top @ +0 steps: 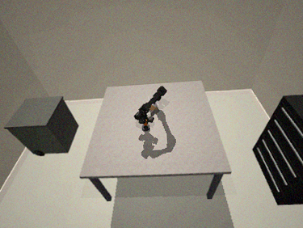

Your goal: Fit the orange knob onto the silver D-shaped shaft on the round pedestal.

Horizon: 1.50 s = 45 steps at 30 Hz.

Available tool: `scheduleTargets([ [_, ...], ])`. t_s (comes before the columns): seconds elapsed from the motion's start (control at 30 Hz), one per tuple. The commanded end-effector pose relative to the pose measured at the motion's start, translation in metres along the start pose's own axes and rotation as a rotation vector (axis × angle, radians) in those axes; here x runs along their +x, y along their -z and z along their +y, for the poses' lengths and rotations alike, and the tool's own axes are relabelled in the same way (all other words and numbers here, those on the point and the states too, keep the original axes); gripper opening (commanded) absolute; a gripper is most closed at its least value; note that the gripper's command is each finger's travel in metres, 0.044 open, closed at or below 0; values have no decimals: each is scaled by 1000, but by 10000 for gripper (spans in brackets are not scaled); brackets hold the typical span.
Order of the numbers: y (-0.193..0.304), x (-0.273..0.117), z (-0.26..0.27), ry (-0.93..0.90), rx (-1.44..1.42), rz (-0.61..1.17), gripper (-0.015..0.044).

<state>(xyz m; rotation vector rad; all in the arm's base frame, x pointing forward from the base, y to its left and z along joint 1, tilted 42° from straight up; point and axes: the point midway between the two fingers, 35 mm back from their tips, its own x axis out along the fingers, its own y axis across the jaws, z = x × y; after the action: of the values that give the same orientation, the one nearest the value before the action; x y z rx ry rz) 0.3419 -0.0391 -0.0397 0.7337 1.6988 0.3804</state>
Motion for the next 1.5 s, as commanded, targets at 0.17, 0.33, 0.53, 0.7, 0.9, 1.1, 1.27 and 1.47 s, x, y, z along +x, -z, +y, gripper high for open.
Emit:
scheduleTargets([
  [0.17,-4,1,0,2,-1,-10,0],
  [0.33,-4,-2,0,2,-1,-10,0],
  [0.53,-3,-4,0,2,53,-10,0],
  [0.7,0,-5,1,1,209,-10,0],
  [0.9,2,-4,1,1,209,-10,0],
  [1.1,2,1,1,1,209,-10,0],
  [1.27,2,2,1,1,209,-10,0],
  [1.47,1,-1,1,1,209,-10,0],
])
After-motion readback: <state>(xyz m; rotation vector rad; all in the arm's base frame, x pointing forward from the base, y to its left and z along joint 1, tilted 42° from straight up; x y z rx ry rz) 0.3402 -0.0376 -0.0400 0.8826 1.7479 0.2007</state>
